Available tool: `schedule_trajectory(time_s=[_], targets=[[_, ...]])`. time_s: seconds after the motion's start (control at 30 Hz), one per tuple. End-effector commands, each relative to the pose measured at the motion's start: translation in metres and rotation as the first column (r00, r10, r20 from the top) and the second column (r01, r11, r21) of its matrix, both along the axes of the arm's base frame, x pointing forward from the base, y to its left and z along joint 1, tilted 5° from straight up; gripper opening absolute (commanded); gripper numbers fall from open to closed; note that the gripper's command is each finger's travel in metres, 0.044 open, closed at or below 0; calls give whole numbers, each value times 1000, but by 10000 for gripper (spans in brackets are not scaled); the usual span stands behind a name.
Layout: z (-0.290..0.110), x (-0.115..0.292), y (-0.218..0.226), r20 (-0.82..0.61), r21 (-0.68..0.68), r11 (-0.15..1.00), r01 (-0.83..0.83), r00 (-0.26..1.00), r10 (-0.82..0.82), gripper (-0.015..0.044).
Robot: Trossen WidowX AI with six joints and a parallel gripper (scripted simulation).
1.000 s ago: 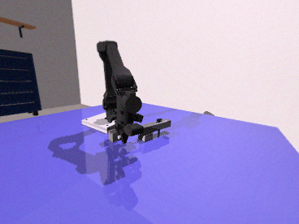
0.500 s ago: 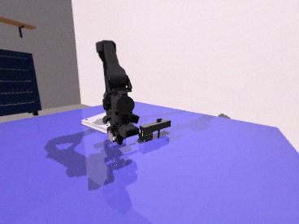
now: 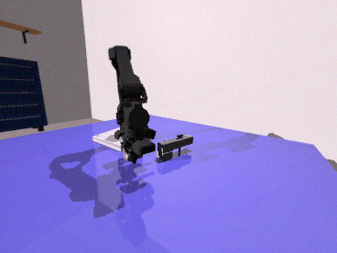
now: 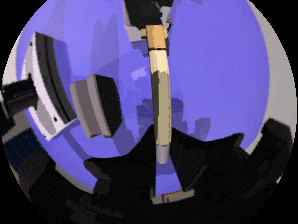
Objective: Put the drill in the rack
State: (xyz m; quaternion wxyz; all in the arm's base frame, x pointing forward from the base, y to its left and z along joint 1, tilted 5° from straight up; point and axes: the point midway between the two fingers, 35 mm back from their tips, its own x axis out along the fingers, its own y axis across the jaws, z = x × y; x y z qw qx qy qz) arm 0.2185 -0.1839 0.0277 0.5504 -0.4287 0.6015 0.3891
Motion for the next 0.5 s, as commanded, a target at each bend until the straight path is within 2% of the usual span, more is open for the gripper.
schedule_trajectory(time_s=[0.0, 0.47], targets=[[3, 0, 0, 2, -3, 1000, -3, 1000, 3, 0], [10, 0, 3, 2, -2, 1000, -3, 1000, 3, 0]])
